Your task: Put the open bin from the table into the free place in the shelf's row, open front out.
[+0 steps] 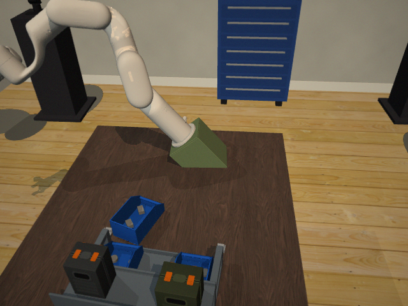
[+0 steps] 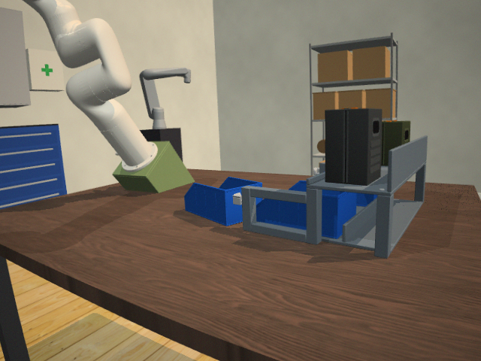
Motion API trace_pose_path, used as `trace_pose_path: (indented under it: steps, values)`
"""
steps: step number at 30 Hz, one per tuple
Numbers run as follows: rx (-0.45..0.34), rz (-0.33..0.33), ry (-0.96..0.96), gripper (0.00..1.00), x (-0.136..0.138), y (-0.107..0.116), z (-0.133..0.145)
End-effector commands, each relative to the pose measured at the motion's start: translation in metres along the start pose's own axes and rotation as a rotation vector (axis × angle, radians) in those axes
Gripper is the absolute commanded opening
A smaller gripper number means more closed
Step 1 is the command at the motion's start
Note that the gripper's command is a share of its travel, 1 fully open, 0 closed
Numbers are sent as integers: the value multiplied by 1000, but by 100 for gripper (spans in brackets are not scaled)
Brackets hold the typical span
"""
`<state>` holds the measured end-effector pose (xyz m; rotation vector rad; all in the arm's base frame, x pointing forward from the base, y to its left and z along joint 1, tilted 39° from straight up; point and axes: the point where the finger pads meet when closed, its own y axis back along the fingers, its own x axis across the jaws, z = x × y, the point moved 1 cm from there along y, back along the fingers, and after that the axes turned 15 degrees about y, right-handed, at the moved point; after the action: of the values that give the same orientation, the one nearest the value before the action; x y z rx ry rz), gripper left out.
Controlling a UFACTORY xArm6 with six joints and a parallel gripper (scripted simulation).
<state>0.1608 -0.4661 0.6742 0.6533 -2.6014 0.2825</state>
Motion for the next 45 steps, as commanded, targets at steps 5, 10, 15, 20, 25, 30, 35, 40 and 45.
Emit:
trace_pose_path:
  steps: [5, 10, 15, 20, 25, 30, 35, 40, 45]
  values:
    - [2, 6, 1, 100, 1, 0, -3]
    - [99, -178, -18, 100, -46, -4, -27]
    - [99, -178, -18, 100, -46, -4, -27]
    - [99, -178, -18, 100, -46, -4, -27]
    - [99, -178, -18, 100, -75, -6, -42]
    - [99, -178, -18, 100, -94, -8, -52]
    - [99, -178, -18, 100, -94, -8, -52]
    - [118, -215, -22, 100, -103, -6, -57]
    - [196, -363, -37, 100, -140, 0, -77]
